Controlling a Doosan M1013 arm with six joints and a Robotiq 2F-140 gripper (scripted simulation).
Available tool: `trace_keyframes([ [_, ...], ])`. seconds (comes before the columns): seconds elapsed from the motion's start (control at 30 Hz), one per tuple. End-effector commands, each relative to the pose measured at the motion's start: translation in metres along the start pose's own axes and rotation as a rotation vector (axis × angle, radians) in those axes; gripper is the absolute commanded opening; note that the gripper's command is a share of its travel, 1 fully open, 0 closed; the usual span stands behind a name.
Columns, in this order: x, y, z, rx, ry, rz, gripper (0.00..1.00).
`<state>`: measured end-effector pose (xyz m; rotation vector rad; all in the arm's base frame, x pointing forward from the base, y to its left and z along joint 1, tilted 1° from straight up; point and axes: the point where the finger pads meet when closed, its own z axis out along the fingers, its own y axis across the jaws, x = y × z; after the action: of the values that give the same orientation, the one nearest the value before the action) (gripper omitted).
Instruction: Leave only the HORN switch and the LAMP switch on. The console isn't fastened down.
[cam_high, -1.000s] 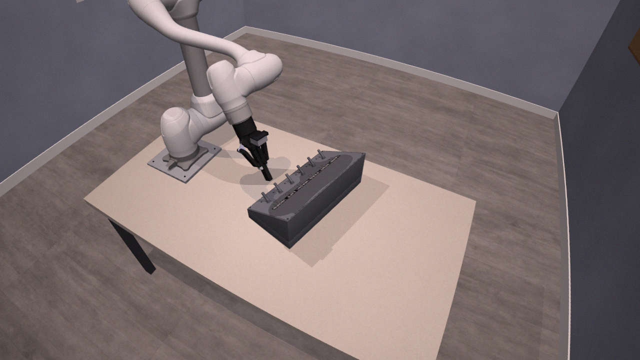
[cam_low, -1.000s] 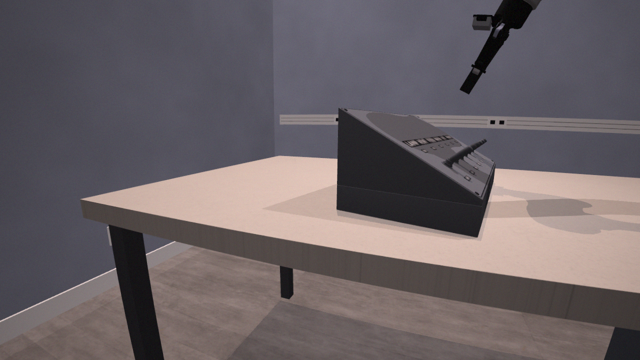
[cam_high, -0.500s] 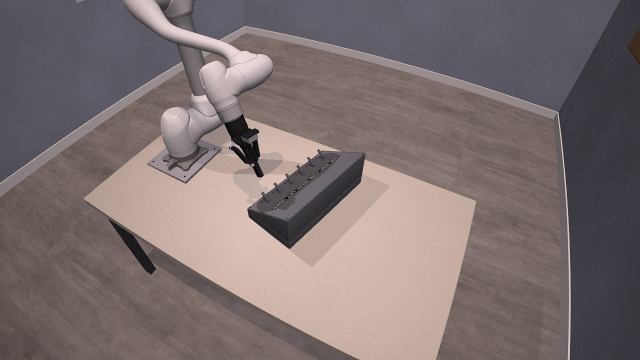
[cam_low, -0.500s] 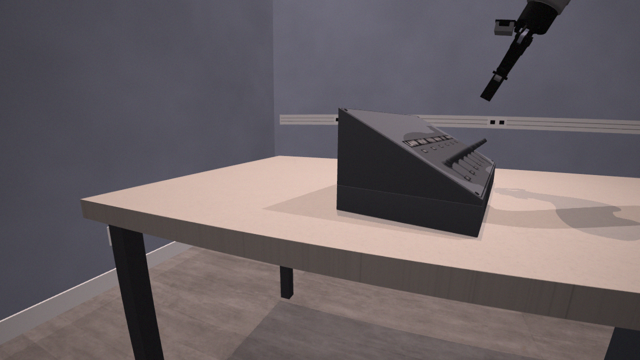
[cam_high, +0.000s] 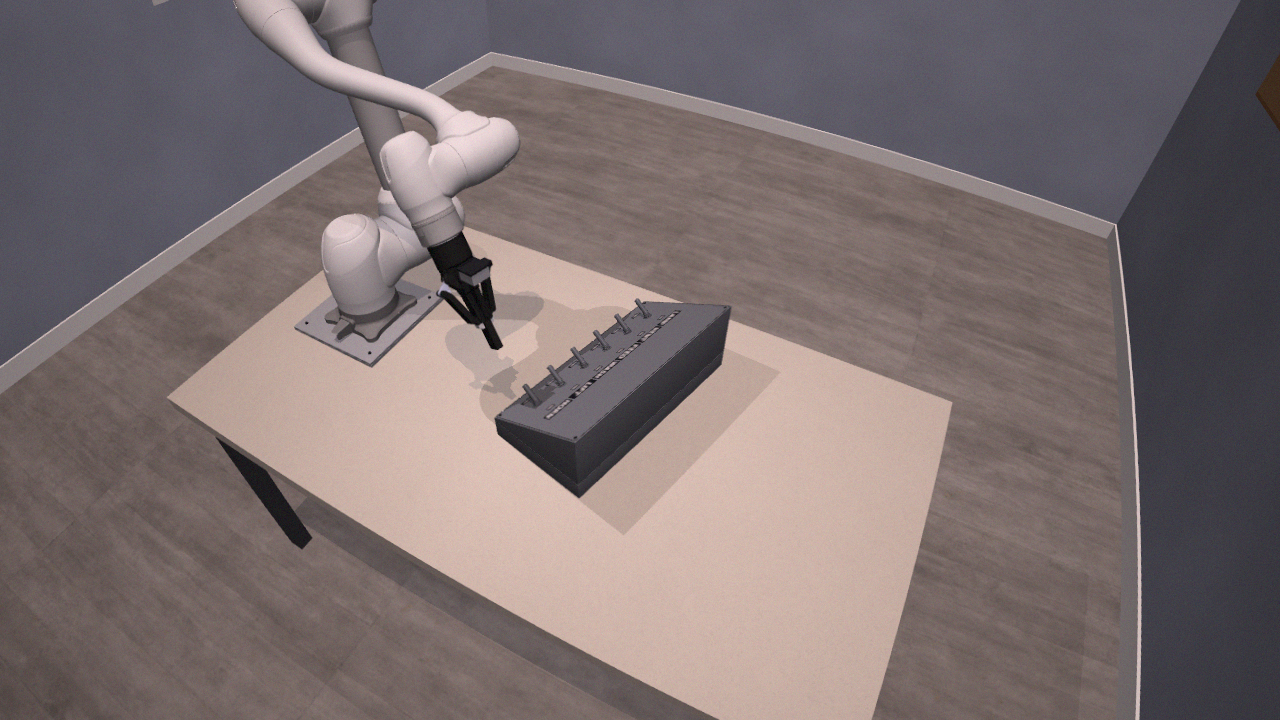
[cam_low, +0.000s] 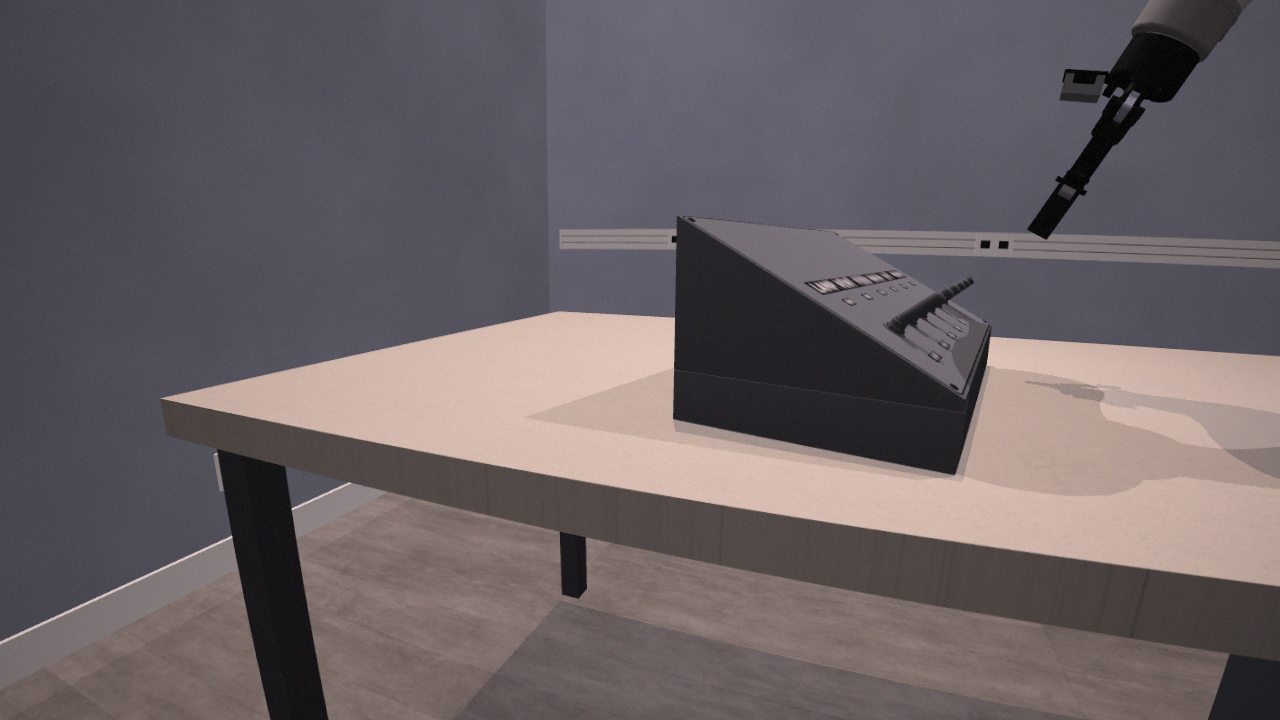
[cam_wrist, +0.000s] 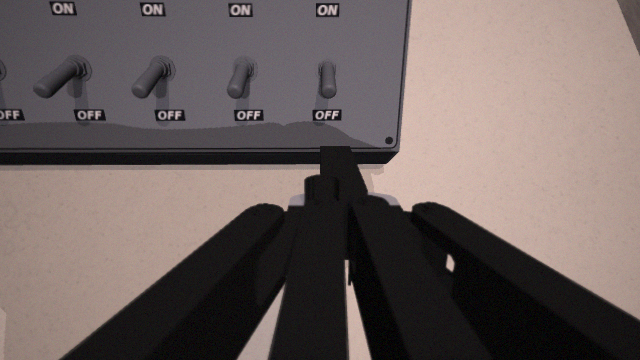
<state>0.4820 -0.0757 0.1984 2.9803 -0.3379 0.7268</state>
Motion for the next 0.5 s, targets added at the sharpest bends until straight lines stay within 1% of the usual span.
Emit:
trace_keyframes([
  [0.0,-0.0028,0.0000,-0.0018,-0.003,0.005,-0.006,0.10],
  [0.47,-0.0005,-0.0001,-0.0026,-0.003,0.007,-0.006,0.10],
])
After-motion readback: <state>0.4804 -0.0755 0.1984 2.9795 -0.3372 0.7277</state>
